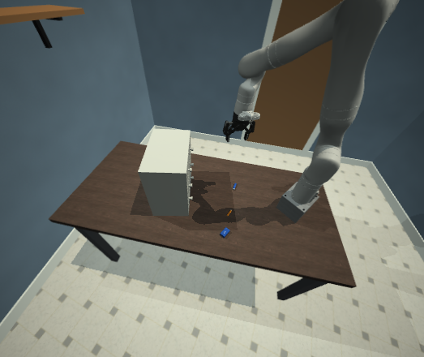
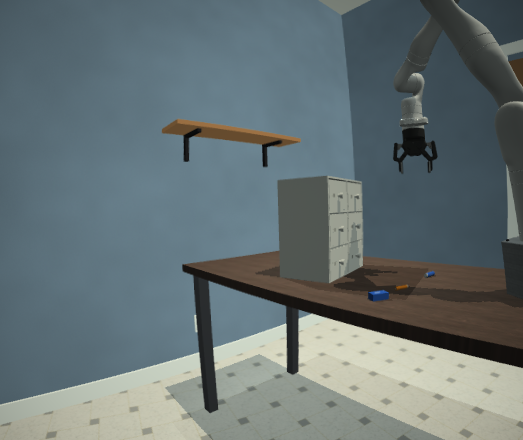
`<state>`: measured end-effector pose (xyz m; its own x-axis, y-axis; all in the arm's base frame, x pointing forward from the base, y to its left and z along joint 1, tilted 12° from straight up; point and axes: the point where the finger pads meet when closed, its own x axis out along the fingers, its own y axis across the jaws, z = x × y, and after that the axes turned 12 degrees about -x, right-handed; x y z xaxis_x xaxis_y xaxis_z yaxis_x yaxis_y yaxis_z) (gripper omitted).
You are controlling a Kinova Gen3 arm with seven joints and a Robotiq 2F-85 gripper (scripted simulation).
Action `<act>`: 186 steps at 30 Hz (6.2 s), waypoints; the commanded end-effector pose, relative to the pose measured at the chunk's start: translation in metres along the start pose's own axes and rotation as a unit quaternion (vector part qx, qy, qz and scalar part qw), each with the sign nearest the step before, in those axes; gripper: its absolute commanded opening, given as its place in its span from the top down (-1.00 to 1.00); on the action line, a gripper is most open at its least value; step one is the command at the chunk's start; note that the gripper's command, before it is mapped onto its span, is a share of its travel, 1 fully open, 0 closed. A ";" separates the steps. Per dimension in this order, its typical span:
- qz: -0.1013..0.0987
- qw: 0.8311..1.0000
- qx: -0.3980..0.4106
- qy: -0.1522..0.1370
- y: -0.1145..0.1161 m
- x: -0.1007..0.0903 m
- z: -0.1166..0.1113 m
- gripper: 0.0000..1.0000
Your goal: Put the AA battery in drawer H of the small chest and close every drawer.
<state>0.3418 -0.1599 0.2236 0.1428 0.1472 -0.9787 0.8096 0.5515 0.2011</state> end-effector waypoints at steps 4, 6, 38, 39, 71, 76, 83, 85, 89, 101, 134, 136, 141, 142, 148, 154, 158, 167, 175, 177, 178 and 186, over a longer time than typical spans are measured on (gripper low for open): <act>-0.003 0.999 0.041 0.003 0.002 0.008 -0.003 -1.00; -0.003 0.997 0.071 0.002 0.003 0.012 -0.003 -1.00; -0.004 0.882 0.471 0.001 0.016 0.061 -0.007 -1.00; -0.004 0.876 0.483 0.001 0.016 0.063 -0.007 -1.00; -0.004 0.692 0.722 0.000 0.026 0.099 -0.010 -1.00; -0.004 0.669 0.743 0.000 0.027 0.103 -0.010 -1.00; -0.004 0.645 0.764 0.000 0.028 0.106 -0.010 -1.00; -0.004 0.640 0.768 0.000 0.028 0.107 -0.010 -1.00; -0.004 0.636 0.772 0.000 0.028 0.108 -0.011 -1.00; -0.004 0.624 0.782 -0.001 0.028 0.110 -0.011 -1.00; 0.001 0.623 0.782 0.002 0.030 0.111 -0.010 -1.00; 0.003 0.623 0.782 0.003 0.030 0.112 -0.010 -1.00; 0.005 0.623 0.782 0.005 0.030 0.112 -0.010 -1.00; 0.006 0.623 0.782 0.005 0.031 0.112 -0.010 -1.00; 0.013 0.623 0.782 0.008 0.032 0.114 -0.009 -1.00; 0.022 0.623 0.782 0.013 0.033 0.116 -0.009 -1.00; 0.025 0.623 0.782 0.014 0.034 0.117 -0.008 -1.00; 0.041 0.623 0.781 0.022 0.037 0.121 -0.007 -1.00; 0.053 0.622 0.780 0.028 0.039 0.124 -0.006 -1.00; 0.057 0.622 0.780 0.030 0.040 0.126 -0.006 -1.00; 0.059 0.622 0.780 0.031 0.040 0.126 -0.005 -1.00; 0.076 0.621 0.779 0.040 0.044 0.130 -0.004 -1.00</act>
<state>0.3955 -0.1102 0.1062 0.3021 0.1757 -0.9370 0.3776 -0.9245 -0.0516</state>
